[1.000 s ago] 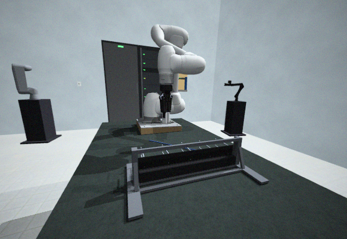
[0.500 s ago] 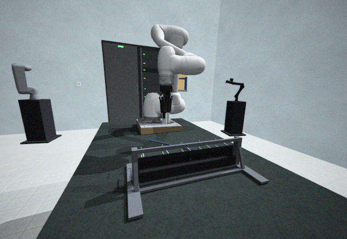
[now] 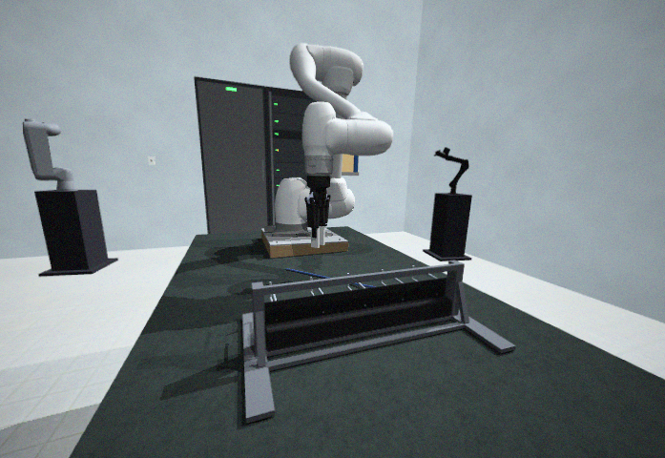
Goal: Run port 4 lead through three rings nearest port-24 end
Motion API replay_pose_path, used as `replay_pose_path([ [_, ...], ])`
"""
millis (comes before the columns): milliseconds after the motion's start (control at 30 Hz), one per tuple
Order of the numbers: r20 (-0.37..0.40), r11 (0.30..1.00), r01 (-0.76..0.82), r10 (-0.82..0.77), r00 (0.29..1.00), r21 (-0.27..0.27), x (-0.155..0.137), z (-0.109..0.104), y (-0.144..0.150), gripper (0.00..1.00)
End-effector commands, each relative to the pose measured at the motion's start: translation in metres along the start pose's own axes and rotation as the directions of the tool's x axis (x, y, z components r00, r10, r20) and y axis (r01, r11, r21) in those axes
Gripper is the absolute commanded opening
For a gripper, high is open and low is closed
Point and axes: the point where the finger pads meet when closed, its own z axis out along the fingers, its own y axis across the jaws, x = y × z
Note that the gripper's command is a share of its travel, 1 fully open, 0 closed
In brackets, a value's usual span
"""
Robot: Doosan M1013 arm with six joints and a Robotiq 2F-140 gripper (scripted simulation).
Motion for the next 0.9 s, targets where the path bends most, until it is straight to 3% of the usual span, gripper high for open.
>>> replay_pose_path([
  [0, 0.000, 1.000, 0.000, 0.000, 1.000, 0.000, 0.000, 0.006, 0.000, 0.20],
  [533, 0.000, 1.000, 0.000, 0.000, 1.000, 0.000, 0.000, 0.067, 0.000, 0.20],
  [867, 0.000, 1.000, 0.000, 0.000, 1.000, 0.000, 0.000, 0.088, 0.000, 0.20],
])
